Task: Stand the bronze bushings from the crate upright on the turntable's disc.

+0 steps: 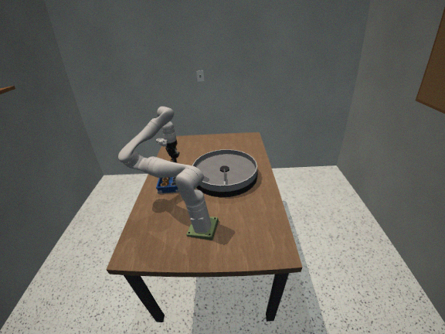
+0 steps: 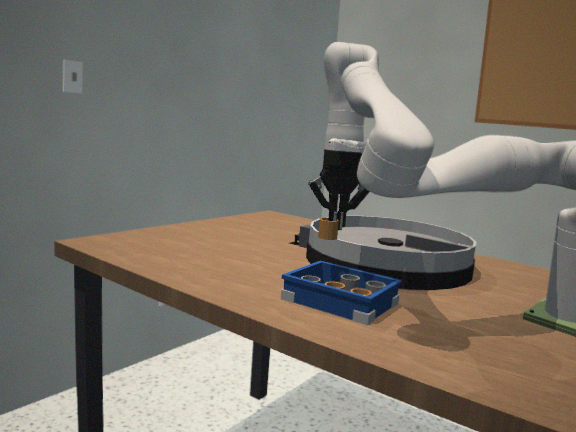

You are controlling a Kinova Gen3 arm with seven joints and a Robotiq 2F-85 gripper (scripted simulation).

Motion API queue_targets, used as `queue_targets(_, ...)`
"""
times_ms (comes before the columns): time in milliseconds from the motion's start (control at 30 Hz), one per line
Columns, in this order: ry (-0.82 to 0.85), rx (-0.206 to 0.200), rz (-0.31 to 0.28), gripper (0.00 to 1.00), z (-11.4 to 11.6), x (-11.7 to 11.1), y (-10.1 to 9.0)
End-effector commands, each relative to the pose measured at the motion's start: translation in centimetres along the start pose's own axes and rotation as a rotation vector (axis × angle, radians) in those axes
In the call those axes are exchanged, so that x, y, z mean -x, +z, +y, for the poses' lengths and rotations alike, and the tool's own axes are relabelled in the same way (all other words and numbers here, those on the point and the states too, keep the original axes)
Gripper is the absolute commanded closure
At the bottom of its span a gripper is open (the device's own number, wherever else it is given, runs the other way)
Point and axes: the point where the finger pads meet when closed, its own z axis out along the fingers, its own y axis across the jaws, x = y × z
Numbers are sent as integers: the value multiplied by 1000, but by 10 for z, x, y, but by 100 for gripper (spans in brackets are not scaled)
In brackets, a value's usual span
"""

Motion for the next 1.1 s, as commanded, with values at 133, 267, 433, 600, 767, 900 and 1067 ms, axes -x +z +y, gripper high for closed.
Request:
queue_targets(133,-4,1,6,100,-5,1,-2)
queue_targets(267,-4,1,6,100,-9,4,-2)
queue_targets(433,-4,1,6,100,-18,10,-2)
queue_targets(600,-5,0,6,100,-30,18,-1)
queue_targets(767,-5,0,6,100,-38,23,-1)
queue_targets(900,-5,0,6,100,-52,32,-1)
queue_targets(1067,-5,0,7,100,-72,45,-1)
